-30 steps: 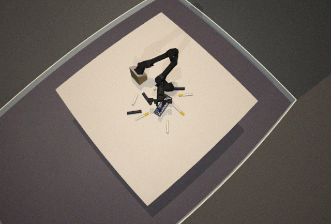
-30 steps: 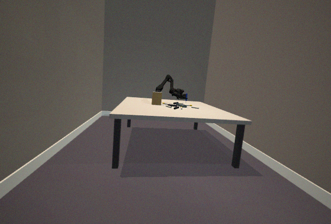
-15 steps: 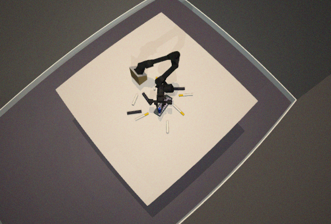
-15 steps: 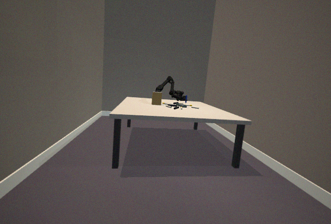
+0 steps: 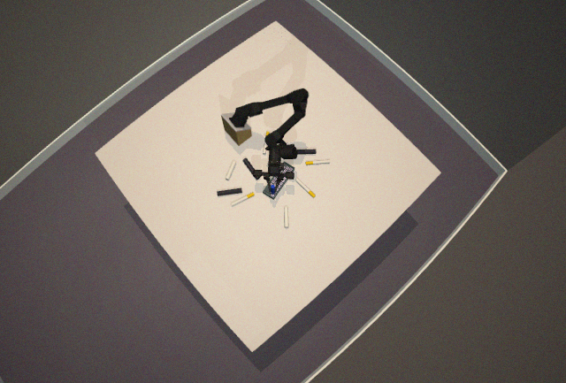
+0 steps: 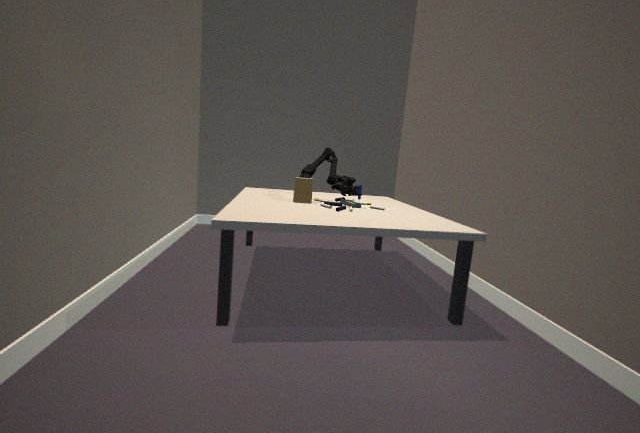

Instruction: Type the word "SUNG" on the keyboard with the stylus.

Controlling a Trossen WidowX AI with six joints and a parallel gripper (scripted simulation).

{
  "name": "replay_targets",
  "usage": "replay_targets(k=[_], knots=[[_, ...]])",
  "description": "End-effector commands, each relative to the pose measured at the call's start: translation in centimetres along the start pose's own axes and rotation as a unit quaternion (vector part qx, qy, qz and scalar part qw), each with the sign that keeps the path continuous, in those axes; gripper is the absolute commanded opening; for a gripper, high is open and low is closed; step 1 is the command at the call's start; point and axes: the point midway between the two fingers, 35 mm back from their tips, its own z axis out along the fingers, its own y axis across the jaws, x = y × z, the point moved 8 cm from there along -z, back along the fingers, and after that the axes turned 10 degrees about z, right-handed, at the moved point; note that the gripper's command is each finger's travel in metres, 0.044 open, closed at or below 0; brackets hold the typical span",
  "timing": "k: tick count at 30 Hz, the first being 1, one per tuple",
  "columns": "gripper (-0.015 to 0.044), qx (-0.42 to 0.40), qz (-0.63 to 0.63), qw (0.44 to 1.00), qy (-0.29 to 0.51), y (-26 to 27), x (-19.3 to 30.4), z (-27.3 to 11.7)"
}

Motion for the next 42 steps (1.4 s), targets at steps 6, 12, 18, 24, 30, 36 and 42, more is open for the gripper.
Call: replay_targets(k=[6, 12, 18, 24, 30, 36, 42], knots=[[0.0081, 0.001, 0.002, 1.000, -0.003, 0.0, 0.0, 0.0], [0.0081, 0.001, 0.002, 1.000, -0.003, 0.0, 0.1, 0.0], [0.0081, 0.001, 0.002, 1.000, -0.003, -0.1, 0.5, 0.1], [0.0081, 0.001, 0.002, 1.000, -0.003, -0.1, 0.8, 0.1], [0.0081, 0.001, 0.002, 1.000, -0.003, -0.2, 1.0, 0.1], [0.0081, 0.001, 0.002, 1.000, -0.003, -0.2, 1.2, 0.2], [0.0081, 0.001, 0.002, 1.000, -0.002, -0.3, 1.5, 0.2]])
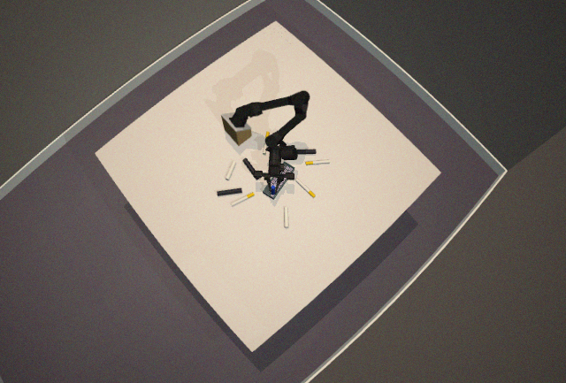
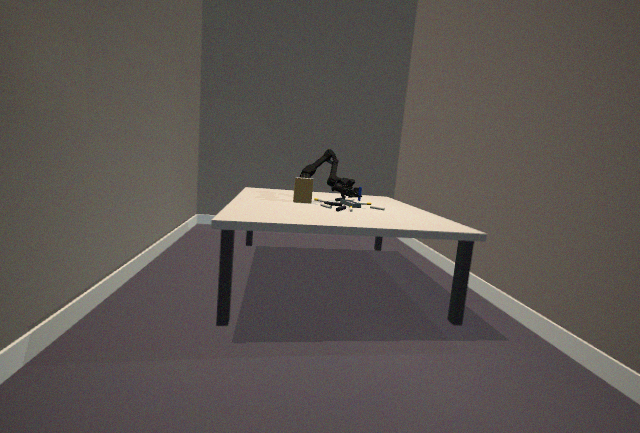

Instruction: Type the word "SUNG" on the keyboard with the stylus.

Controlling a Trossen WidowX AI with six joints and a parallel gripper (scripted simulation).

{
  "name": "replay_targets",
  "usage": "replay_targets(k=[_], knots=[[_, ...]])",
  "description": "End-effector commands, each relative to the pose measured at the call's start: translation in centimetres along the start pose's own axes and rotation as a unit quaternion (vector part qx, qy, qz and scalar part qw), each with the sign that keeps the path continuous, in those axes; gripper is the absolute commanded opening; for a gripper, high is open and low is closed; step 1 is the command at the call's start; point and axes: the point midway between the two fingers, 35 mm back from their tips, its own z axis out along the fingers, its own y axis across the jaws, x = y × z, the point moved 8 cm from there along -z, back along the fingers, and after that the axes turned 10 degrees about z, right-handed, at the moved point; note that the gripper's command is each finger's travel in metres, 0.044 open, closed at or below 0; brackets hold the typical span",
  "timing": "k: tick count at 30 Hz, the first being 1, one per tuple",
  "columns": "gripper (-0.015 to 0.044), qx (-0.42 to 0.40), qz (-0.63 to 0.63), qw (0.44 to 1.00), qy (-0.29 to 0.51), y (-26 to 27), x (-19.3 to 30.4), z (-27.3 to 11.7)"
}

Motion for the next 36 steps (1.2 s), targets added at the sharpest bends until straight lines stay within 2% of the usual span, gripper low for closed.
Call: replay_targets(k=[1, 20, 31, 36], knots=[[0.0081, 0.003, 0.001, 1.000, -0.002, -0.2, 0.3, 0.1], [0.0081, 0.003, 0.001, 1.000, -0.002, -0.2, 0.4, 0.1], [0.0081, 0.002, 0.001, 1.000, -0.002, 0.4, -3.1, -0.6], [0.0084, 0.003, 0.005, 1.000, -0.006, 0.4, -2.9, -0.4]])
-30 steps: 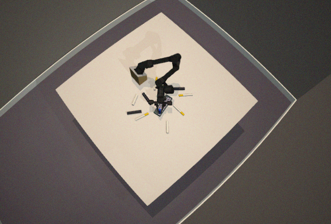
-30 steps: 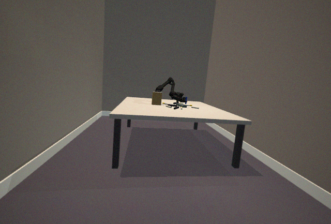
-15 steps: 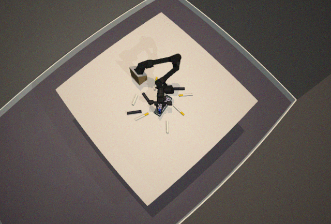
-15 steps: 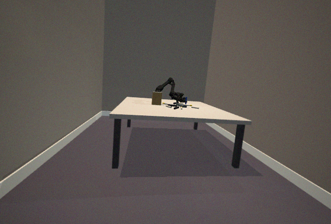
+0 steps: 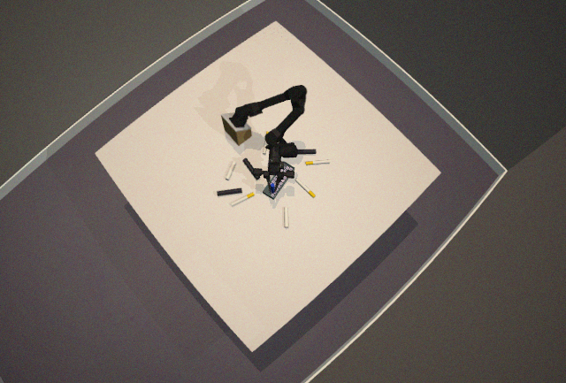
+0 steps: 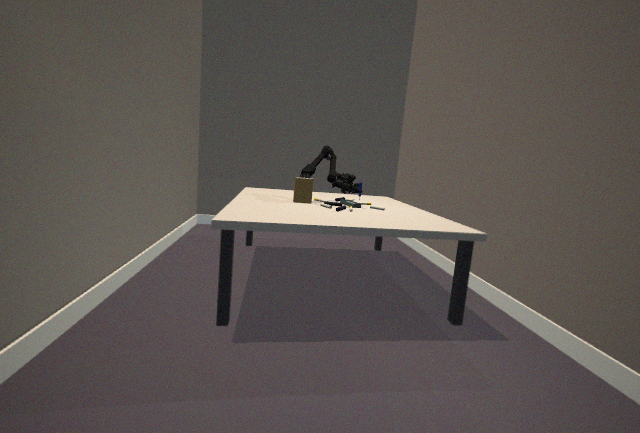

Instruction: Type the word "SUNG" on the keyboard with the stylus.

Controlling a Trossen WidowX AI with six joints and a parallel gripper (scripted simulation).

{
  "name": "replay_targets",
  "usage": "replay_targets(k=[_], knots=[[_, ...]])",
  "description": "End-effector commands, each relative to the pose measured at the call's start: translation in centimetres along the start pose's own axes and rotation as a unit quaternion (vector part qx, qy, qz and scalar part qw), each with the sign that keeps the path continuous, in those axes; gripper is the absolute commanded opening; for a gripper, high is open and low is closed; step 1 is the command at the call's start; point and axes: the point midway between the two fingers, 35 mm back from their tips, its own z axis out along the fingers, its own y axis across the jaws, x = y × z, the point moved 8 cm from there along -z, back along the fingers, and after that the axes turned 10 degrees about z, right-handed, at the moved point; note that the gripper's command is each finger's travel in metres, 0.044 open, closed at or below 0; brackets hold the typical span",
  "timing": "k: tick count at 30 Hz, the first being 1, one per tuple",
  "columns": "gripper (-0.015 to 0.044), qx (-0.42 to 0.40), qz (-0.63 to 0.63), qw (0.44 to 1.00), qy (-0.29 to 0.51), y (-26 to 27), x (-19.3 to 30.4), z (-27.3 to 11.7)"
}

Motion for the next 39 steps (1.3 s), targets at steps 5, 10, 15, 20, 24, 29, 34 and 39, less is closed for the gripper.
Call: replay_targets(k=[5, 10, 15, 20, 24, 29, 34, 39], knots=[[0.0012, 0.000, 0.000, 1.000, 0.000, 0.1, 0.1, -0.1], [0.0000, 0.002, 0.001, 1.000, 0.003, 1.1, 0.6, -1.2], [0.0000, 0.004, 0.001, 1.000, 0.005, 2.3, 1.2, -2.7], [0.0000, 0.005, 0.001, 1.000, 0.006, 3.4, 1.7, -4.4], [0.0000, 0.005, 0.001, 1.000, 0.007, 4.1, 2.0, -5.9], [0.0000, 0.003, 0.000, 1.000, 0.006, 4.9, 2.3, -7.8], [0.0000, 0.000, -0.002, 1.000, 0.005, 5.5, 2.5, -9.8], [0.0000, -0.002, -0.003, 1.000, 0.005, 5.7, 2.6, -10.8]])
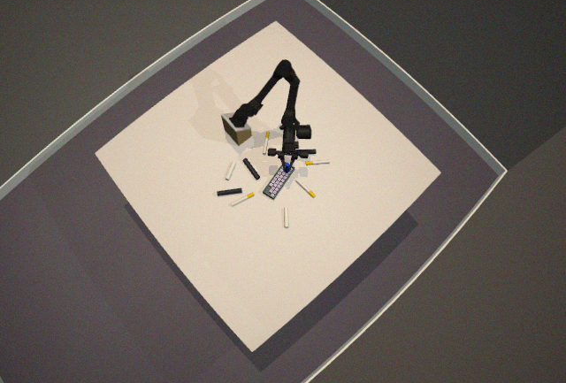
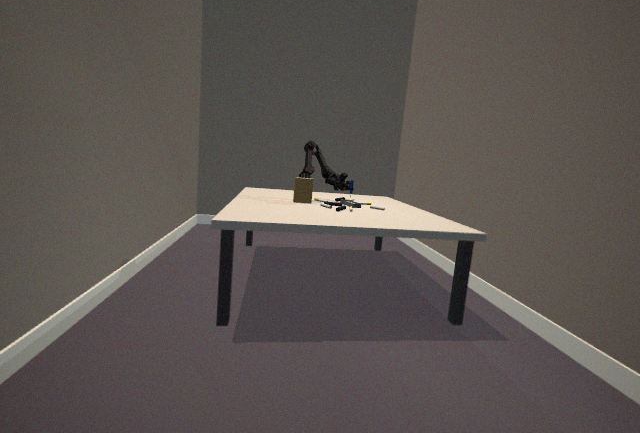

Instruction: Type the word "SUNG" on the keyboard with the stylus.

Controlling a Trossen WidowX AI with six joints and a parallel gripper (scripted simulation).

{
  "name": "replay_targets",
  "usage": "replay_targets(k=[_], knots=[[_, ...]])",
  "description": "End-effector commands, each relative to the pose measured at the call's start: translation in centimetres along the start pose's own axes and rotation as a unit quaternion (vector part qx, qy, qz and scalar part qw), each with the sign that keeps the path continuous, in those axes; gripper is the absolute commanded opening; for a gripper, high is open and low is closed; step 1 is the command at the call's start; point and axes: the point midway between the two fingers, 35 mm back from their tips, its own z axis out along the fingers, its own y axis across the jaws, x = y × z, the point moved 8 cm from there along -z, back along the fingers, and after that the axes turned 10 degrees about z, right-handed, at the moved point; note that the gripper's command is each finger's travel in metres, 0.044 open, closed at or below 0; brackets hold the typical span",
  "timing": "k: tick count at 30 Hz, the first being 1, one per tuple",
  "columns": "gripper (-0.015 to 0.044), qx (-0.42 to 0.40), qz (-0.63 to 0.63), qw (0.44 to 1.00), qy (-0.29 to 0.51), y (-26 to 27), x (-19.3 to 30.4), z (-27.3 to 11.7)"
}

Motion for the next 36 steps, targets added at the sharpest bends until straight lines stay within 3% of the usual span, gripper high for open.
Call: replay_targets(k=[1, 15, 18, 36], knots=[[0.0000, -0.002, 0.003, 1.000, -0.004, 0.2, -0.1, -0.7], [0.0000, -0.001, 0.003, 1.000, -0.003, -0.2, 2.0, -0.2], [0.0079, -0.001, 0.003, 1.000, -0.003, -0.2, 2.1, -0.2], [0.0081, -0.001, 0.003, 1.000, -0.003, -0.3, 2.9, 0.1]])
